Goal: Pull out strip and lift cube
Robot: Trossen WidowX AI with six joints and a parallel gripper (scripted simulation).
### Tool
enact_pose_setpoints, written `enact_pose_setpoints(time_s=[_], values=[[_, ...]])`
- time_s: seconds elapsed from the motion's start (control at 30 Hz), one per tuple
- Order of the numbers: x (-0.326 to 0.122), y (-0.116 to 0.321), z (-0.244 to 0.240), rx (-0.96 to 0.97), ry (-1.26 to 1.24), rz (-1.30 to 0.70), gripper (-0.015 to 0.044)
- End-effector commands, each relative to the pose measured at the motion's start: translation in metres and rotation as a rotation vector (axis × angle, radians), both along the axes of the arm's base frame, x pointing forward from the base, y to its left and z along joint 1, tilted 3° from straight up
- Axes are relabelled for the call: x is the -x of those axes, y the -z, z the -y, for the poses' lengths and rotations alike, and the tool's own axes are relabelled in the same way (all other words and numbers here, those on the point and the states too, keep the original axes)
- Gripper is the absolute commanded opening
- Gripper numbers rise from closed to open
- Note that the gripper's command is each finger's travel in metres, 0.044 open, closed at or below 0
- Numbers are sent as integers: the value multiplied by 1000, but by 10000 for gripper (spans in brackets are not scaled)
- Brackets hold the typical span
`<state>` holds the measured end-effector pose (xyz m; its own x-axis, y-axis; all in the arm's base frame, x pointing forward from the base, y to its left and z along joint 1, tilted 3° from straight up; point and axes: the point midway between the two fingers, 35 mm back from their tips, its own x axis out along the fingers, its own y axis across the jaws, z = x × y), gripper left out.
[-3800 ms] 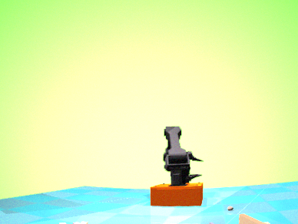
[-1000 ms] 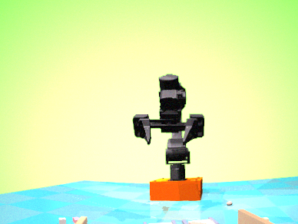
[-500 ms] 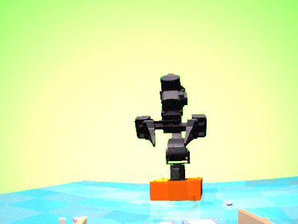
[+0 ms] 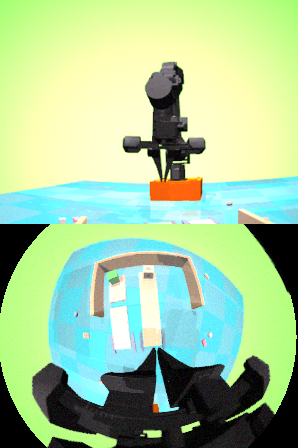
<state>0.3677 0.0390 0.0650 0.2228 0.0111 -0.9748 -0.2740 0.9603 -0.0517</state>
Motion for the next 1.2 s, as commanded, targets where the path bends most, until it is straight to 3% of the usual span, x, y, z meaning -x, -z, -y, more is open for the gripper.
enact_pose_setpoints(time_s=[0.0,0.13,1.17], values=[[-5,23,3,21,-37,-168,0],[-10,33,4,28,-50,-236,0],[-14,78,3,28,-50,-236,0]])
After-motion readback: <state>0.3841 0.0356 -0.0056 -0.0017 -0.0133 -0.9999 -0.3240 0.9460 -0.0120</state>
